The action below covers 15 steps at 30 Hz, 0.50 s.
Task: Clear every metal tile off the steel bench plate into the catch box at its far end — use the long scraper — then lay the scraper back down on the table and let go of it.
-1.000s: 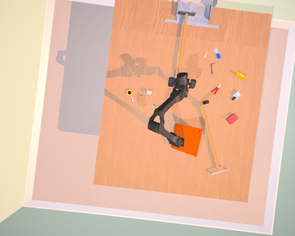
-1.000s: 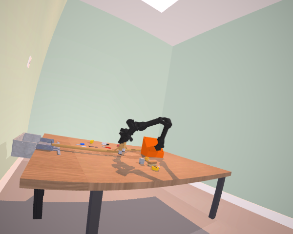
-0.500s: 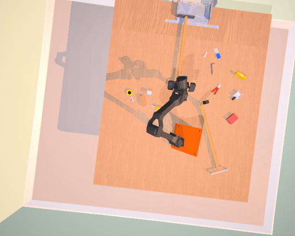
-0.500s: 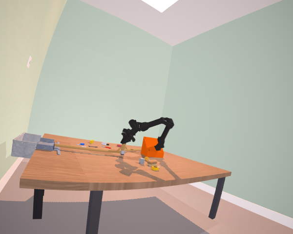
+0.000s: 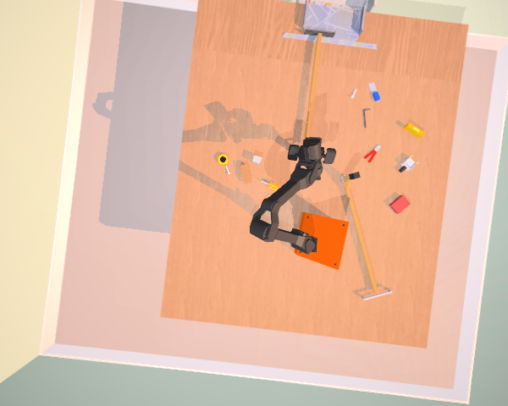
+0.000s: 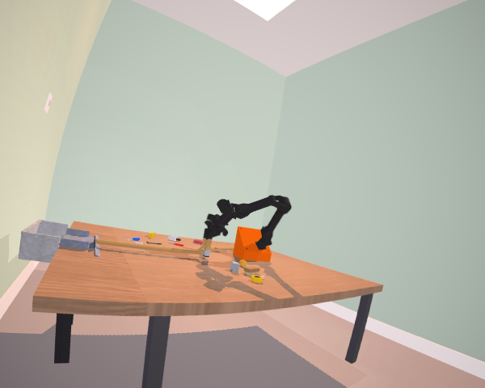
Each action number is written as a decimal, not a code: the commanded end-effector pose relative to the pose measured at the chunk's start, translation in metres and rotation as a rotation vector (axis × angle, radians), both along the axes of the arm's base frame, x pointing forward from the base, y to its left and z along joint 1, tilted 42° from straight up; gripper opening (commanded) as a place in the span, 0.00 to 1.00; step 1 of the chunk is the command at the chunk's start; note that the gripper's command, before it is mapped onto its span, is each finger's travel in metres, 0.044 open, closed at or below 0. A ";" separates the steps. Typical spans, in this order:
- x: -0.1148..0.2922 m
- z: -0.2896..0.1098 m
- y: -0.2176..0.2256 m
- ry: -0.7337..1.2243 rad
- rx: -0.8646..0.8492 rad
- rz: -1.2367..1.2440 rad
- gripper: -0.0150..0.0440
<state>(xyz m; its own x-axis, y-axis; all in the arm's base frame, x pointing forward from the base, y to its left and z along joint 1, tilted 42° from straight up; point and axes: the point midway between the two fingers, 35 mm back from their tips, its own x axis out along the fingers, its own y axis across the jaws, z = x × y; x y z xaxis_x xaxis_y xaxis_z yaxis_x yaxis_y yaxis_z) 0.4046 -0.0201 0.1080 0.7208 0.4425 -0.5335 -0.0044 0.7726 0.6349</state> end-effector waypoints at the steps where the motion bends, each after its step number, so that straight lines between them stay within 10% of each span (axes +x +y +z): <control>1: -0.007 0.001 -0.002 -0.011 -0.007 -0.004 0.25; 15: -0.029 -0.004 0.002 -0.011 -0.007 -0.005 0.25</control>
<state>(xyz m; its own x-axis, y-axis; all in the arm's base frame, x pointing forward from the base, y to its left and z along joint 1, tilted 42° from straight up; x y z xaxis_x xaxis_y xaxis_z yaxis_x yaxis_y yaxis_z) 0.3807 -0.0162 0.1029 0.7204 0.4427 -0.5338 -0.0036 0.7721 0.6355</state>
